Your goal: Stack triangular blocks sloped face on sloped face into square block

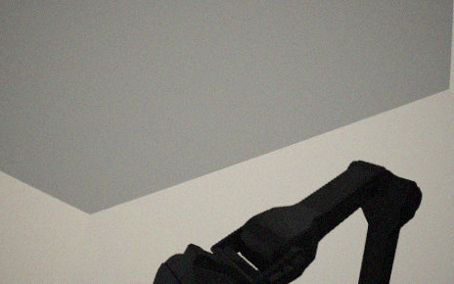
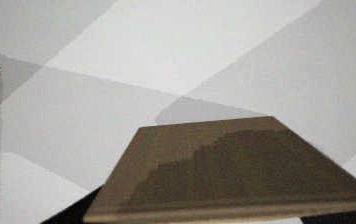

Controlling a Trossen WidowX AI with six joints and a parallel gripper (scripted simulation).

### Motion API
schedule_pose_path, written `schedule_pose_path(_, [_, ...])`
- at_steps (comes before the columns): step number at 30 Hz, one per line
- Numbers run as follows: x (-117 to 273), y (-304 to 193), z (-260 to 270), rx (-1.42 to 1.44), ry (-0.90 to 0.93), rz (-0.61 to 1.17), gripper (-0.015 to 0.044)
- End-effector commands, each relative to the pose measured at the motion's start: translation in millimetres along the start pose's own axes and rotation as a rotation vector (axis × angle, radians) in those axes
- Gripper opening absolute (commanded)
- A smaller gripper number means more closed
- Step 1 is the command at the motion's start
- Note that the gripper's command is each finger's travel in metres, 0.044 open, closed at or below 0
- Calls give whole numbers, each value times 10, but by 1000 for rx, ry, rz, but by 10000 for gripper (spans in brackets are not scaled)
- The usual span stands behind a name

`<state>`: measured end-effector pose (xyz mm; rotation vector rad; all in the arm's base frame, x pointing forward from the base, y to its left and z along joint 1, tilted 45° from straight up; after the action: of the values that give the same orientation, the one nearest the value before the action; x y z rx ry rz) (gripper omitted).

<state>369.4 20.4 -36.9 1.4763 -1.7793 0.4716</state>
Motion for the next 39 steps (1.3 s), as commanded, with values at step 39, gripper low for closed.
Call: schedule_pose_path(39, [194,149,183,-961,-22,381,440])
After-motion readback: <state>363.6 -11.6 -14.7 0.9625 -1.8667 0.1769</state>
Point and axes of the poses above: the point midway between the two fingers, 35 mm back from their tips, its own x axis back along the fingers, its own z axis across the jaws, y = z × x, the point moved 2 cm from there along x, back along the fingers, and after that the axes turned 3 degrees about -x, right-handed, at the moved point
